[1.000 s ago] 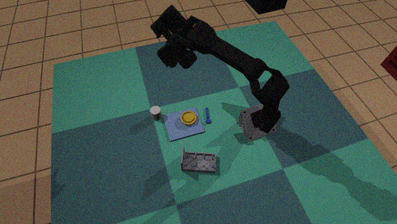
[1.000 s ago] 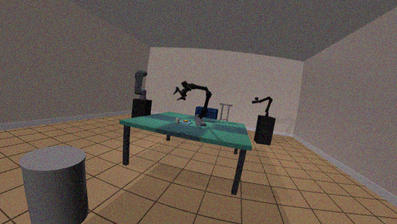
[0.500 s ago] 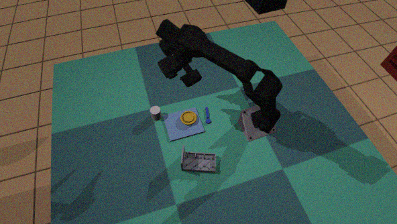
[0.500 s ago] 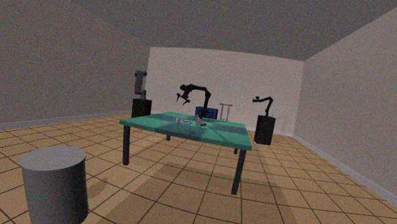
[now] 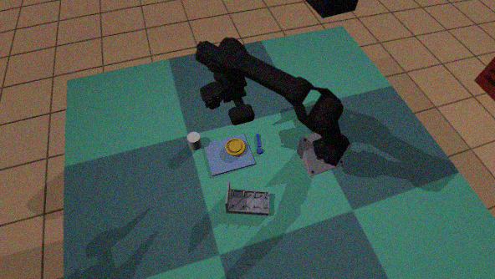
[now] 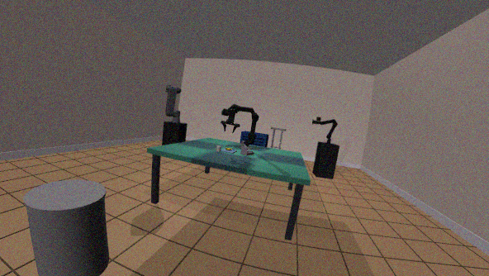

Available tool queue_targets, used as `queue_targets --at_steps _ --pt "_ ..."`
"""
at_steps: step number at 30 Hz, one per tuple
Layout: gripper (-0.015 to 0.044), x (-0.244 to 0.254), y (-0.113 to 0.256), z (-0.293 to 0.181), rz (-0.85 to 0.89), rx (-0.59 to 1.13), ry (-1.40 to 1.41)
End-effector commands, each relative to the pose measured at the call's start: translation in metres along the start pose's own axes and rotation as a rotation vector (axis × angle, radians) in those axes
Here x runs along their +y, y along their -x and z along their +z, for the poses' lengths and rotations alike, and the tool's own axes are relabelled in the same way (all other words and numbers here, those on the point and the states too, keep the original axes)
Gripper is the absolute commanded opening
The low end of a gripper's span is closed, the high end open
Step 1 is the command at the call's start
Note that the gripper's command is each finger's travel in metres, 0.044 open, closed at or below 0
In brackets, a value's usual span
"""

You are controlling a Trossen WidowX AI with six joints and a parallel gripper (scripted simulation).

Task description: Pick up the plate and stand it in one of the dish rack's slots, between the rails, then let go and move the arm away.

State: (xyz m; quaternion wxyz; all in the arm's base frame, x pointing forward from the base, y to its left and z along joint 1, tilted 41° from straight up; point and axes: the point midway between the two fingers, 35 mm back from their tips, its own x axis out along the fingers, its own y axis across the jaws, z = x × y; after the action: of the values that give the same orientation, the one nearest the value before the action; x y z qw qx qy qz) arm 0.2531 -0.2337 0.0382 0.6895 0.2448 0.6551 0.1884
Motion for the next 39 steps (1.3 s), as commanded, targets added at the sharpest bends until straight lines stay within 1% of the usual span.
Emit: queue_targets --at_steps 1,4,6,13,15,39 --pt "0.04 0.012 -0.001 0.0 0.057 0.019 -0.063" --pt "0.04 0.012 -0.001 -0.001 0.061 0.021 -0.067" --pt "0.04 0.013 -0.009 0.001 0.06 0.02 -0.067" --pt "0.04 0.024 -0.097 0.006 0.062 0.018 -0.066" --pt "0.04 0.028 -0.113 0.003 0.064 0.018 -0.066" --pt "0.04 0.029 -0.148 0.002 0.065 0.018 -0.065"
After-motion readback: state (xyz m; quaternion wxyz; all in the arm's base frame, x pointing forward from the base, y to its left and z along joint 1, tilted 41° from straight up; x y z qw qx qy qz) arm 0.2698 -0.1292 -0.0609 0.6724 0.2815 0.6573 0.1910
